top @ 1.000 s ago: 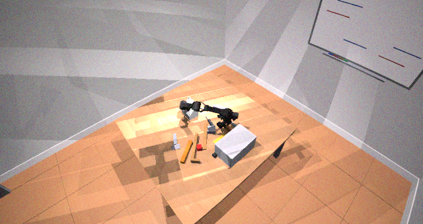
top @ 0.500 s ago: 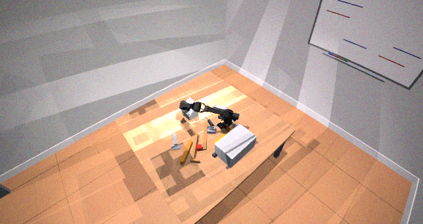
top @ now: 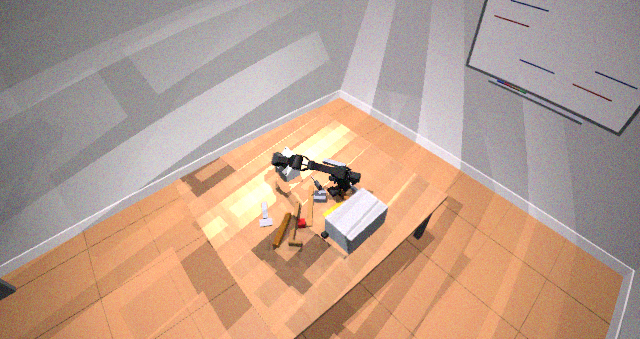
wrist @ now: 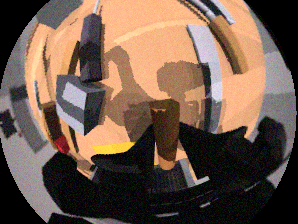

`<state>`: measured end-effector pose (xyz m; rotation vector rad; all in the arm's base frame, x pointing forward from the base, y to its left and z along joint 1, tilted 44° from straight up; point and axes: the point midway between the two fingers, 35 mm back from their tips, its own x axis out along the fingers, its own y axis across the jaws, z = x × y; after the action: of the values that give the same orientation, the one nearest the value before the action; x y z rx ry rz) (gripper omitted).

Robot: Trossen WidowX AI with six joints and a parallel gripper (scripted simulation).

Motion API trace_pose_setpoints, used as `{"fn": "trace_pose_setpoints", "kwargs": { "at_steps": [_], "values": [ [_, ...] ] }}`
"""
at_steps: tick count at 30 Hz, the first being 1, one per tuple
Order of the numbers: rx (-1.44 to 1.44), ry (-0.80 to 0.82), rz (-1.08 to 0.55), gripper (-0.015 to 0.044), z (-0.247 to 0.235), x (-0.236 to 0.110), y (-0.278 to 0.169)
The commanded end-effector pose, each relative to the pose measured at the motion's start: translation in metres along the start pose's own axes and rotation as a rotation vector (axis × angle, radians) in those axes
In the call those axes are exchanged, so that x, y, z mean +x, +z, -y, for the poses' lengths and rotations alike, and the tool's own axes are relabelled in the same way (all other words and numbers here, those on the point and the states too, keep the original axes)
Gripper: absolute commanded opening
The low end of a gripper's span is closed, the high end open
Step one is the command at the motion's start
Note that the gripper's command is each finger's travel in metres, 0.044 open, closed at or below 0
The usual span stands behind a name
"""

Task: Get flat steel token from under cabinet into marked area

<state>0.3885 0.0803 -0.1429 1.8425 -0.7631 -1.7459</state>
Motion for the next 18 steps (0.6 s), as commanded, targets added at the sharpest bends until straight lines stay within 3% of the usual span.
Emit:
{"fn": "trace_pose_setpoints", "kwargs": {
  "at_steps": [1, 18],
  "values": [
    [0.009, 0.003, 0.003, 0.0000, -0.0083, 0.0011, -0.0003],
    [0.009, 0.004, 0.003, 0.0000, -0.0137, 0.0013, 0.0024]
  ]
}}
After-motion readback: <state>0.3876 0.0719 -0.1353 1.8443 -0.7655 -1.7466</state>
